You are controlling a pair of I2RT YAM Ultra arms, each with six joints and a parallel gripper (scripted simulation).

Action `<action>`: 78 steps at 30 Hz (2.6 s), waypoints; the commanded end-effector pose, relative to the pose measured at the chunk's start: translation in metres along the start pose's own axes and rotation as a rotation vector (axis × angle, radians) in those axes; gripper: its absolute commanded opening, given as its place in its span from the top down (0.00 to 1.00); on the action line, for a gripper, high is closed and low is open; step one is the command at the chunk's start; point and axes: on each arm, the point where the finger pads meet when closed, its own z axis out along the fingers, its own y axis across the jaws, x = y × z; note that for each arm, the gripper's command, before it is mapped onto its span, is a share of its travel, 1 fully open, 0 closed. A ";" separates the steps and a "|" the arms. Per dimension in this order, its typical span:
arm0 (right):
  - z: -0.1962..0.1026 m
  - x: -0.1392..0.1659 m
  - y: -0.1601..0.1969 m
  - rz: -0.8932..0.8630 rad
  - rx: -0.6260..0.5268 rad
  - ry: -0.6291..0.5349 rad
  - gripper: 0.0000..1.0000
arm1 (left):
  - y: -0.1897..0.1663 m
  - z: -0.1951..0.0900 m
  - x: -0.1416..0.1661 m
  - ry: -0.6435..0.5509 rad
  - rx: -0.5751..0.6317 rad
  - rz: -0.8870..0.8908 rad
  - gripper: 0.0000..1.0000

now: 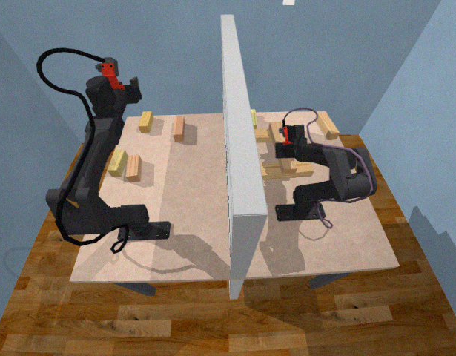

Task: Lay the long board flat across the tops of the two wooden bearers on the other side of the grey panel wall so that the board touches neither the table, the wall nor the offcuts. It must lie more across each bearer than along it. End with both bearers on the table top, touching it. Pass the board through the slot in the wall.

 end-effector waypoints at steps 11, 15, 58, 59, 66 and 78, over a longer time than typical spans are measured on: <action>0.002 -0.039 0.002 0.019 -0.010 -0.147 1.00 | 0.000 -0.011 -0.029 -0.072 -0.008 -0.007 0.25; 0.005 -0.028 0.003 0.019 -0.013 -0.133 1.00 | 0.000 -0.011 -0.029 -0.072 -0.008 -0.007 0.25; -0.061 -0.018 0.002 0.012 -0.001 -0.098 0.25 | 0.000 -0.011 -0.029 -0.072 -0.008 -0.007 0.25; -0.065 -0.017 0.002 0.012 -0.001 -0.097 0.25 | 0.000 -0.011 -0.029 -0.072 -0.008 -0.007 0.25; -0.069 -0.029 0.004 0.013 -0.013 -0.156 0.25 | 0.000 -0.011 -0.029 -0.072 -0.008 -0.007 0.25; -0.065 -0.051 0.001 0.016 -0.013 -0.197 0.25 | 0.000 -0.011 -0.027 -0.066 -0.005 -0.007 0.25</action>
